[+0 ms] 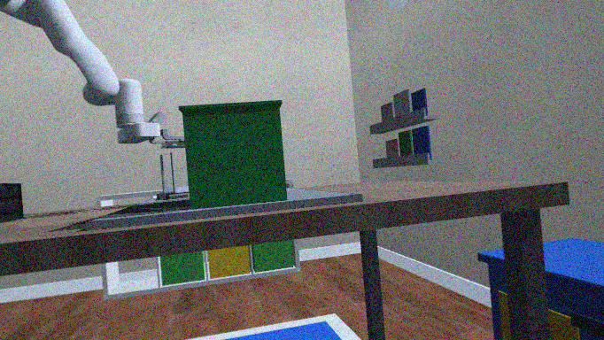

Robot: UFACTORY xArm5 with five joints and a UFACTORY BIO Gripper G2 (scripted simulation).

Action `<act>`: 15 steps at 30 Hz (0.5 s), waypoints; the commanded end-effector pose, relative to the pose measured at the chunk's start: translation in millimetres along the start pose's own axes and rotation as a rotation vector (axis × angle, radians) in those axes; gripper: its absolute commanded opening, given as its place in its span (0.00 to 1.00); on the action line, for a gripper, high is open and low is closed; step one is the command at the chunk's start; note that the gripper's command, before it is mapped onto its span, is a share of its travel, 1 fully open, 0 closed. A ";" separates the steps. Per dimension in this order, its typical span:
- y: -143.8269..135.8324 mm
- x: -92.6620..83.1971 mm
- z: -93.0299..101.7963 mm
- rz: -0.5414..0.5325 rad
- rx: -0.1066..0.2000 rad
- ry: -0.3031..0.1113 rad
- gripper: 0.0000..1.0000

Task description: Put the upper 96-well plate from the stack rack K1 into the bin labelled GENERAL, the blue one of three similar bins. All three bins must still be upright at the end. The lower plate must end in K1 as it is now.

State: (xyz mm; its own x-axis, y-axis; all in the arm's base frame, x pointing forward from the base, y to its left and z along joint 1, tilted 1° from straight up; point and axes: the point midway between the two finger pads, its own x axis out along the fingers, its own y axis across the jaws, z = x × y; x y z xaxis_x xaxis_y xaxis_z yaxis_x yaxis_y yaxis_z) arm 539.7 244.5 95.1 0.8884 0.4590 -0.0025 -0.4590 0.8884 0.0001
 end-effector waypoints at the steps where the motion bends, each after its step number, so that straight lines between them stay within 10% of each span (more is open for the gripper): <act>1: -0.1 0.6 6.8 0.000 0.010 -0.003 0.00; 15: -0.3 0.6 28.5 0.000 0.010 -0.003 0.00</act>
State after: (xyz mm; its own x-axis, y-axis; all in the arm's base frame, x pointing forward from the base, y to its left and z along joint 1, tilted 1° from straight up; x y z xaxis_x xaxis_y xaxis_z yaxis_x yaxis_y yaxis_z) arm 539.8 244.3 116.8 0.8884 0.4590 -0.0025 -0.4590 0.8884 0.0001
